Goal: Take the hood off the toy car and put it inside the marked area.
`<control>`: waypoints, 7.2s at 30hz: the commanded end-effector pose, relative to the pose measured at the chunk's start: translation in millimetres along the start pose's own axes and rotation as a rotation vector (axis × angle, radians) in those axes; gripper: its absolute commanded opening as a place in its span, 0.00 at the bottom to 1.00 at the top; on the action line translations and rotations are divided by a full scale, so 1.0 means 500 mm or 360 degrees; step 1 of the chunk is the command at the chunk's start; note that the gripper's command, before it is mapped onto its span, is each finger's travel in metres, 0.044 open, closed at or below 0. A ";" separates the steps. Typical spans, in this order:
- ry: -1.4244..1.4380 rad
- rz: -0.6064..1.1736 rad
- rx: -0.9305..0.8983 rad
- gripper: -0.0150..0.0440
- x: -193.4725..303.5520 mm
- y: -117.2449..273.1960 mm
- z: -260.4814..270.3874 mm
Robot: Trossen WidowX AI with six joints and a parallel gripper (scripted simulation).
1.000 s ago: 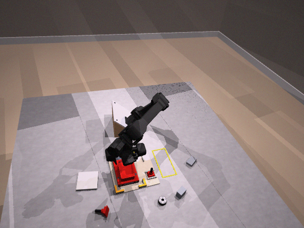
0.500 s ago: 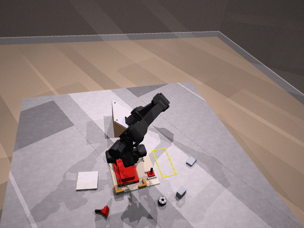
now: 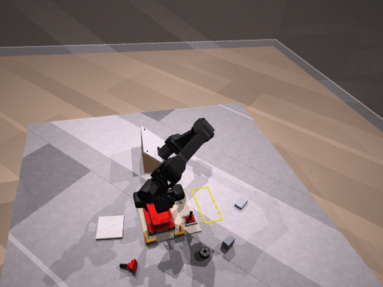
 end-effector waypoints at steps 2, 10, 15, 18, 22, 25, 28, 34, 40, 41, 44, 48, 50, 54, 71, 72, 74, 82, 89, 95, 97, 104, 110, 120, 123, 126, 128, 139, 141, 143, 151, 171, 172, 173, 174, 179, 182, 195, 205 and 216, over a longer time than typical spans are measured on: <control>-0.0012 -0.0001 -0.0012 1.00 0.001 -0.013 0.002; -0.0012 -0.0002 -0.0012 1.00 0.000 -0.028 0.002; -0.0011 -0.0002 -0.0013 1.00 0.000 -0.037 0.003; -0.0011 -0.0002 -0.0013 1.00 0.000 -0.043 0.003; -0.0011 -0.0002 -0.0014 1.00 0.000 -0.050 0.003; -0.0011 -0.0002 -0.0014 1.00 0.000 -0.056 0.004; -0.0011 -0.0002 -0.0015 1.00 -0.001 -0.060 0.004; -0.0011 -0.0002 -0.0015 1.00 -0.001 -0.063 0.004; -0.0011 -0.0002 -0.0015 1.00 -0.001 -0.069 0.004; -0.0011 -0.0002 -0.0015 1.00 -0.001 -0.070 0.004; -0.0011 -0.0003 -0.0015 1.00 -0.001 -0.072 0.004; -0.0011 -0.0003 -0.0015 1.00 -0.001 -0.076 0.004; -0.0011 -0.0003 -0.0015 1.00 -0.001 -0.078 0.004; -0.0011 -0.0003 -0.0015 1.00 -0.001 -0.082 0.004; -0.0011 -0.0003 -0.0016 1.00 -0.001 -0.099 0.005; 0.0001 0.0000 -0.0006 0.96 -0.002 -0.094 0.004; 0.0001 0.0000 -0.0006 0.87 -0.002 -0.094 0.004; 0.0001 0.0000 -0.0006 0.74 -0.002 -0.094 0.004; 0.0001 0.0000 -0.0006 0.50 -0.002 -0.090 0.004; 0.0001 0.0000 -0.0005 0.25 -0.002 -0.083 0.003; 0.0001 0.0000 -0.0005 0.25 -0.002 -0.080 0.003; 0.0000 0.0000 -0.0005 0.25 -0.002 -0.071 0.003; 0.0000 0.0000 -0.0005 0.25 -0.002 -0.063 0.003; -0.0001 0.0000 -0.0005 0.25 -0.002 -0.050 0.003; -0.0001 0.0000 -0.0006 0.25 -0.002 -0.046 0.003; -0.0001 0.0000 -0.0006 0.25 -0.002 -0.042 0.003; -0.0001 0.0000 -0.0006 0.25 -0.002 -0.039 0.003; -0.0002 0.0002 -0.0003 0.25 -0.002 0.046 0.001; -0.0002 0.0002 -0.0004 0.25 -0.001 0.052 0.002; -0.0014 -0.0005 -0.0008 0.25 -0.005 0.038 0.009; -0.0016 0.0000 0.0004 0.25 -0.034 0.048 0.103; 0.0002 -0.0003 0.0005 0.25 -0.049 0.056 0.341; 0.0001 -0.0002 0.0003 0.25 -0.047 0.057 0.352; 0.0000 -0.0002 0.0001 0.25 -0.045 0.057 0.363; -0.0001 -0.0002 -0.0002 0.25 -0.043 0.057 0.374; -0.0005 0.0000 -0.0016 0.25 -0.031 0.057 0.429; -0.0007 0.0001 -0.0023 0.25 -0.024 0.057 0.452; -0.0007 0.0001 -0.0021 0.25 -0.025 0.041 0.453; -0.0007 0.0001 -0.0020 0.25 -0.026 0.023 0.452; -0.0006 0.0001 -0.0019 0.25 -0.028 0.002 0.452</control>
Point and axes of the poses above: the point midway between the two fingers, 35 mm back from their tips, its own y axis back along the fingers, its own z axis across the jaws, x = y × z, the point moved 4 cm from there along y, back along the fingers, and after that the axes turned 10 degrees about y, right-handed, at the moved point
